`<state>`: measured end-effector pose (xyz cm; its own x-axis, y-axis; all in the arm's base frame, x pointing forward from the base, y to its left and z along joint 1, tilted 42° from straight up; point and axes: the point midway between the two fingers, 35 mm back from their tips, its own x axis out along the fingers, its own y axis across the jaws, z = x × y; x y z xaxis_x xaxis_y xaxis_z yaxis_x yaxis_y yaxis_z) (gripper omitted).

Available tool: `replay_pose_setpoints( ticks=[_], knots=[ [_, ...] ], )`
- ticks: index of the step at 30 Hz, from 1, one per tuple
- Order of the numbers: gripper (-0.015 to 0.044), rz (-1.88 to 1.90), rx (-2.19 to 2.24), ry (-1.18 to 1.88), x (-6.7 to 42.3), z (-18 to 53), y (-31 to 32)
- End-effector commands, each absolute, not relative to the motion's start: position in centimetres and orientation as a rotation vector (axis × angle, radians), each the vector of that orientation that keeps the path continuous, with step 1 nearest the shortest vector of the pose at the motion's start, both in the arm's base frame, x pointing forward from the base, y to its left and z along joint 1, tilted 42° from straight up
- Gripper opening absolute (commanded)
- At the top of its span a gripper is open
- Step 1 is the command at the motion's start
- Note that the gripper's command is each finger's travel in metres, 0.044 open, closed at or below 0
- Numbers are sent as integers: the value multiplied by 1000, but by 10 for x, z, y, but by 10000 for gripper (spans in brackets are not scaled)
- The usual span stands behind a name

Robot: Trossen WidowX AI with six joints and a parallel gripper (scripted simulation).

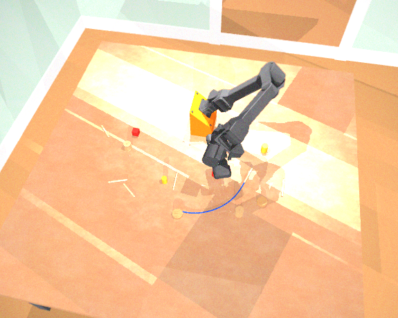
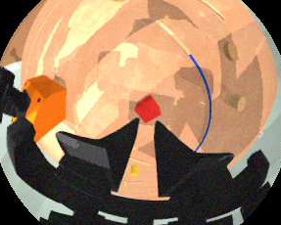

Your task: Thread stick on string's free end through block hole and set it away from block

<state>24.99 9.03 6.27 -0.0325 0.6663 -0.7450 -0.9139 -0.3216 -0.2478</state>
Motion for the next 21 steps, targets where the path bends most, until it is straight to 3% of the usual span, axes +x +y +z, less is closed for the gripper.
replay_pose_setpoints(
  ticks=[1, 17, 21],
  knots=[
    [0, 1654, -963, 356, 250, 63, 90],
    [0, 1654, -963, 356, 250, 63, 90],
    [105, 1654, -963, 356, 250, 63, 90]
  ],
)
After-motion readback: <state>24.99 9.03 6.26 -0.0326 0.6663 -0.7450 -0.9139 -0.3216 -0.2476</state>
